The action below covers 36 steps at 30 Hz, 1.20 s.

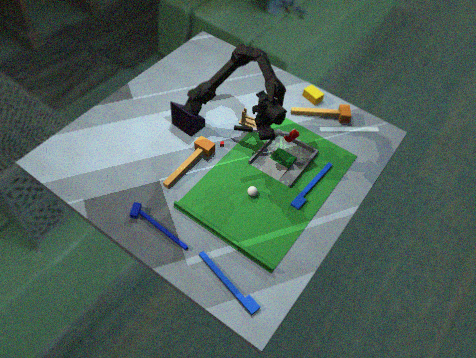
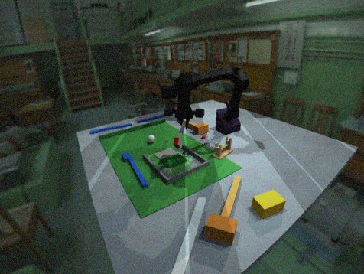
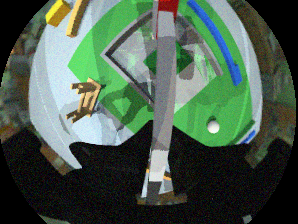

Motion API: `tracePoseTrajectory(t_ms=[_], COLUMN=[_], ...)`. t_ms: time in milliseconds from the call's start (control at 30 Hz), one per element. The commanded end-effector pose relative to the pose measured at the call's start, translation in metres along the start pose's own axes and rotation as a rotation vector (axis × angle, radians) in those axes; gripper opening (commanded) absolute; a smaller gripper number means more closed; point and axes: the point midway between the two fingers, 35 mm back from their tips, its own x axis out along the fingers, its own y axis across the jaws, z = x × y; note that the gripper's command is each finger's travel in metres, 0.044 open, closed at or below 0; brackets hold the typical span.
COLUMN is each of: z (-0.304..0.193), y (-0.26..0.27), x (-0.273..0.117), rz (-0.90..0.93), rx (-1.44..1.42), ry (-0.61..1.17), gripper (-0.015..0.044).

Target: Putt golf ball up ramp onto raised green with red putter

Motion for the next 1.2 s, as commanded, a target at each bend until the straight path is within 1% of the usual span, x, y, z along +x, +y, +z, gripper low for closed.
tracePoseTrajectory(t_ms=[0, 633, 1167], z=[-0.017, -0.104, -0.195], y=[-0.026, -0.112, -0.158], x=[-0.003, -0.005, 0.002], rz=[-0.008, -0.016, 0.002], rx=[0.101, 0.471, 0.761], ry=[0.008, 0.031, 0.036], gripper=[0.0, 0.0, 0.0])
